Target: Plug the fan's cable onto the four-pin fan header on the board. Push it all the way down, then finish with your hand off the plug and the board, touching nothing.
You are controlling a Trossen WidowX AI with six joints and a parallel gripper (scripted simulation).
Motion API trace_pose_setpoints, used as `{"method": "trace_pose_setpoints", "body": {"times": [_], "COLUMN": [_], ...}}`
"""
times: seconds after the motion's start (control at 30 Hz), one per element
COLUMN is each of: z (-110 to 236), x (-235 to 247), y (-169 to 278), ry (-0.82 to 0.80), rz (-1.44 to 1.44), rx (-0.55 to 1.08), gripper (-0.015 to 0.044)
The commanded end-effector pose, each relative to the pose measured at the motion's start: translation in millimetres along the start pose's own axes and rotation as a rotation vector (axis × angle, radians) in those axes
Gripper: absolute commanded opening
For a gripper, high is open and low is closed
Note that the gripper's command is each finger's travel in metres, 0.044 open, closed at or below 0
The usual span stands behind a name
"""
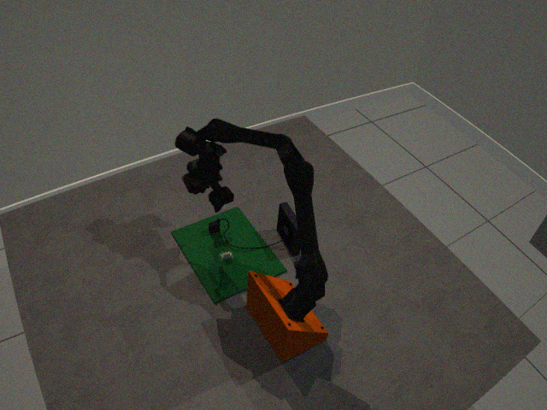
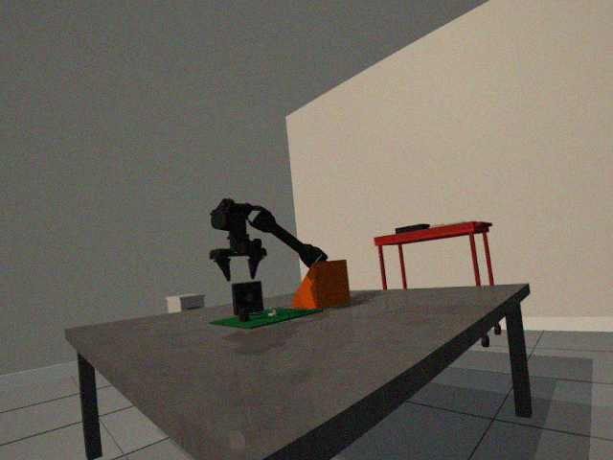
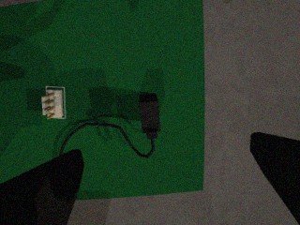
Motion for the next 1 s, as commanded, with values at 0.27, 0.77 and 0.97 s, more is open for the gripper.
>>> {"method": "trace_pose_setpoints", "body": {"times": [0.27,0.77,0.97], "z": [-70,-91,-101], "x": [4,4,4], "y": [4,4,5], "ry": [-0.008,-0.008,-0.008], "rz": [0.004,0.004,0.004], "rx": [0.015,0.016,0.016], "gripper": [0.0440,0.0440,0.0440]}}
Point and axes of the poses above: the point midway between the two fingers, 35 mm back from their tips, its own z axis back along the fingers, its own x axis across the jaws, y = z × x, the point moved 10 cm from there along z, back along the fingers, and after that the axes turned 8 degrees about -z, right-handed, at the moved point
